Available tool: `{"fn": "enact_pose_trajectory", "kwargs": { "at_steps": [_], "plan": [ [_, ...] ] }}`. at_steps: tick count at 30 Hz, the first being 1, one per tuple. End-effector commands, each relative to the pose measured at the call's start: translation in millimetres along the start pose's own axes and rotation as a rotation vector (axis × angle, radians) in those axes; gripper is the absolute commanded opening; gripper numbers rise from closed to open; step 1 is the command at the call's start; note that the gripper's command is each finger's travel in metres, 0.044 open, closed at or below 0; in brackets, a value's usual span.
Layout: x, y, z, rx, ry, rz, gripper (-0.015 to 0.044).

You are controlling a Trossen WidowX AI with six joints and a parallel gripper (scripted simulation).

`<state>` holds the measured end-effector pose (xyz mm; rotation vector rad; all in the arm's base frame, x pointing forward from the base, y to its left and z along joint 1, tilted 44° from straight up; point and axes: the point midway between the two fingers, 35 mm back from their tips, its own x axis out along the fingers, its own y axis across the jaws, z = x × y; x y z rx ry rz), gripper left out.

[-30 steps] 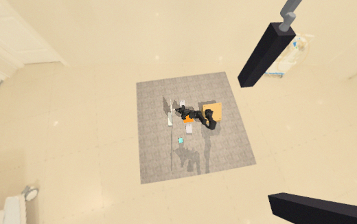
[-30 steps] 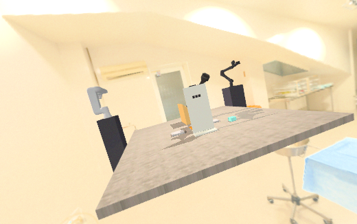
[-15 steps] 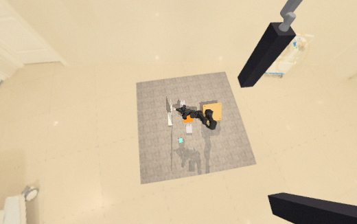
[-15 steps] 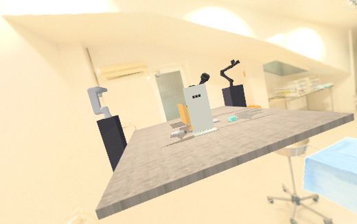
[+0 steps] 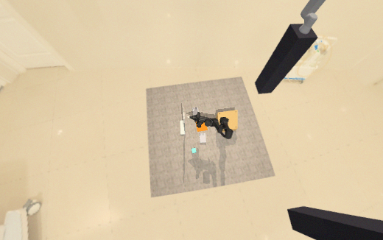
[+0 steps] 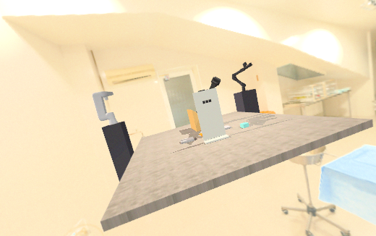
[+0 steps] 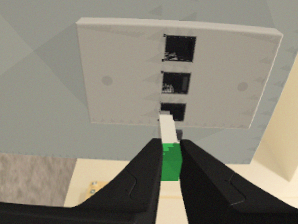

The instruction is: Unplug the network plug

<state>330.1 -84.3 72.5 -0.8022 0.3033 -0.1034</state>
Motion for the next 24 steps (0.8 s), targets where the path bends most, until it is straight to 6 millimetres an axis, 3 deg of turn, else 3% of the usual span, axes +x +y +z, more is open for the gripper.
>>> {"fn": "enact_pose_trajectory", "kwargs": {
  "at_steps": [1,24],
  "plan": [
    [-3.3,-1.8,-0.1,-0.004,-0.006,-0.005,0.0000],
    [-16.8,-1.6,-7.2,-0.005,-0.005,-0.005,0.0000]
  ]
}}
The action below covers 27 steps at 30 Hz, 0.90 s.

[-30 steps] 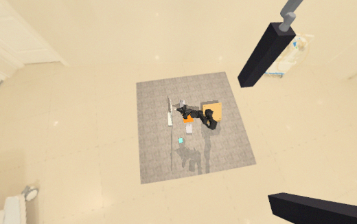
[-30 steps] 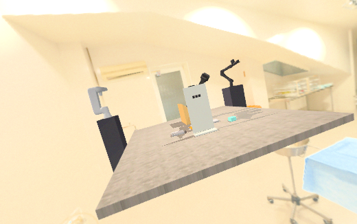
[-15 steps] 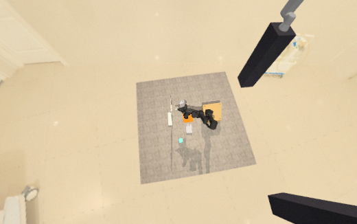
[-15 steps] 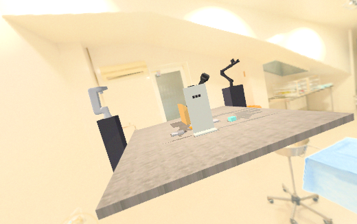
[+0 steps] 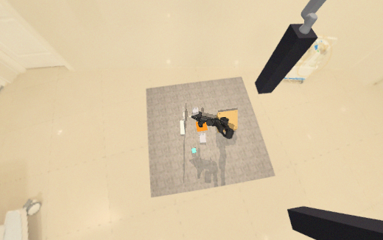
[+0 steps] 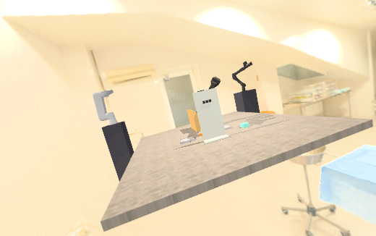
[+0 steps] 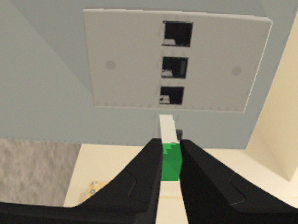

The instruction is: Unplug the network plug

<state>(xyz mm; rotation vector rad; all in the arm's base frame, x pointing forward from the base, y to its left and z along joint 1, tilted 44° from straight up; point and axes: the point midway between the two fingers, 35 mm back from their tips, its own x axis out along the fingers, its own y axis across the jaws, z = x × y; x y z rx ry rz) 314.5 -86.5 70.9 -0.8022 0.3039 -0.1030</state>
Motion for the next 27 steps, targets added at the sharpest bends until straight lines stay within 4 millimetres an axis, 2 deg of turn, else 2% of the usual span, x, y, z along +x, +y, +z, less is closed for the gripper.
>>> {"fn": "enact_pose_trajectory", "kwargs": {
  "at_steps": [1,12,27],
  "plan": [
    [-3.3,-1.7,-0.2,-0.005,-0.005,-0.005,0.0000],
    [-5.9,-1.1,-2.9,0.000,0.000,0.000,0.0000],
    [-10.6,-25.6,-2.0,-0.003,-0.001,-0.001,0.0000]
  ]
}}
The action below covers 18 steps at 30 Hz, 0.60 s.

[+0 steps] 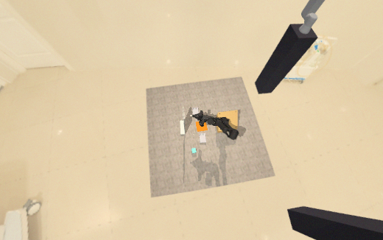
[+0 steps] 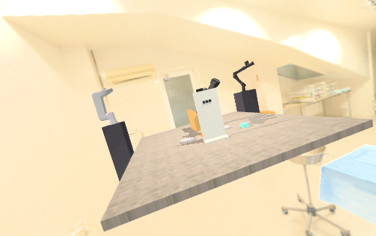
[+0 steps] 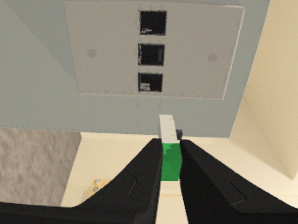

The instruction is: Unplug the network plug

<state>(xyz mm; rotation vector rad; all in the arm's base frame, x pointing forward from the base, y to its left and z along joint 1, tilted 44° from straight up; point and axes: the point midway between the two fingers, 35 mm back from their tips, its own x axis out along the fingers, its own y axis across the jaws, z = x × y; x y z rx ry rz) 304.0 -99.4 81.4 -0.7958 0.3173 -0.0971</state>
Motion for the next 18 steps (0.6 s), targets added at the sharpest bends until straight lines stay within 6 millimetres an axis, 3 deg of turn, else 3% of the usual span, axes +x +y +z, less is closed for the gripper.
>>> {"fn": "enact_pose_trajectory", "kwargs": {
  "at_steps": [1,18],
  "plan": [
    [-1.5,-10.9,3.3,-0.007,-0.011,-0.012,0.0000],
    [-14.9,-37.8,5.8,-0.010,-0.013,-0.015,0.0000]
  ]
}}
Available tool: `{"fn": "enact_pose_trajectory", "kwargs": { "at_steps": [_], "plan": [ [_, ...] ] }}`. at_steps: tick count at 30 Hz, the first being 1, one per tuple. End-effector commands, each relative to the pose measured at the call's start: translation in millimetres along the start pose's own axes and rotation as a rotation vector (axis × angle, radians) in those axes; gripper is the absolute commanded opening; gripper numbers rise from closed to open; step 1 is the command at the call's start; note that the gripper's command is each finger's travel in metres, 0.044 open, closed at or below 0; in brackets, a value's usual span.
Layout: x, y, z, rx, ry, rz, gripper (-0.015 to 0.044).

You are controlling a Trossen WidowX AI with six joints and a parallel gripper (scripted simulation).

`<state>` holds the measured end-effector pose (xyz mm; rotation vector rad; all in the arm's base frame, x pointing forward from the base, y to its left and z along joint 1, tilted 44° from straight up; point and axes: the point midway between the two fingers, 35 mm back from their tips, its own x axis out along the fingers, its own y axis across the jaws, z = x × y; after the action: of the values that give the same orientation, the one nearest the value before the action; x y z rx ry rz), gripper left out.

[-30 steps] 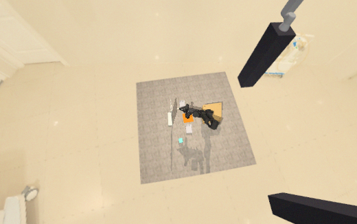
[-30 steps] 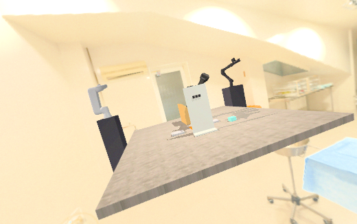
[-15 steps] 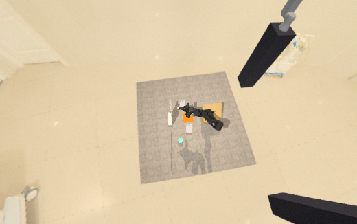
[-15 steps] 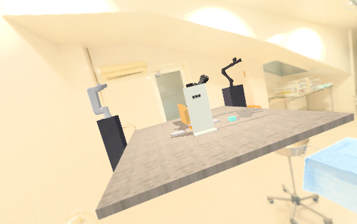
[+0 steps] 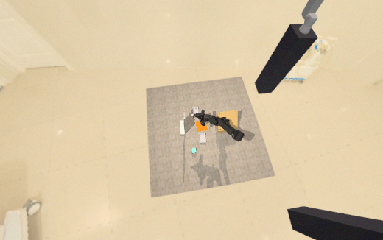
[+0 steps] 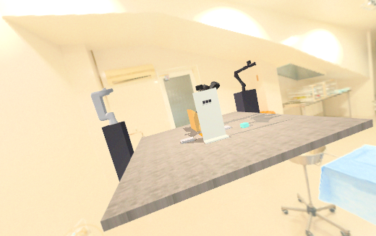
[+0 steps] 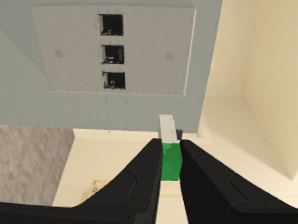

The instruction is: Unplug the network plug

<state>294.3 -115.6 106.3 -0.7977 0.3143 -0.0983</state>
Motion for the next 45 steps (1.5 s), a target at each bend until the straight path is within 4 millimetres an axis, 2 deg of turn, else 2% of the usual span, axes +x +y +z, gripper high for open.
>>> {"fn": "enact_pose_trajectory", "kwargs": {
  "at_steps": [1,6,10,19,27,45],
  "plan": [
    [-3.9,-10.6,3.8,-0.009,-0.011,-0.012,0.0000],
    [-8.6,-16.9,4.8,-0.010,-0.011,-0.013,0.0000],
    [-8.1,-13.6,3.8,-0.014,-0.011,0.002,0.0000],
    [-4.0,34.5,-8.7,-0.071,-0.014,0.199,0.0000],
    [-8.0,77.4,-17.8,-0.111,-0.035,0.373,0.0000],
    [-40.4,163.9,-29.0,-0.151,-0.140,0.739,0.0000]
  ]
}}
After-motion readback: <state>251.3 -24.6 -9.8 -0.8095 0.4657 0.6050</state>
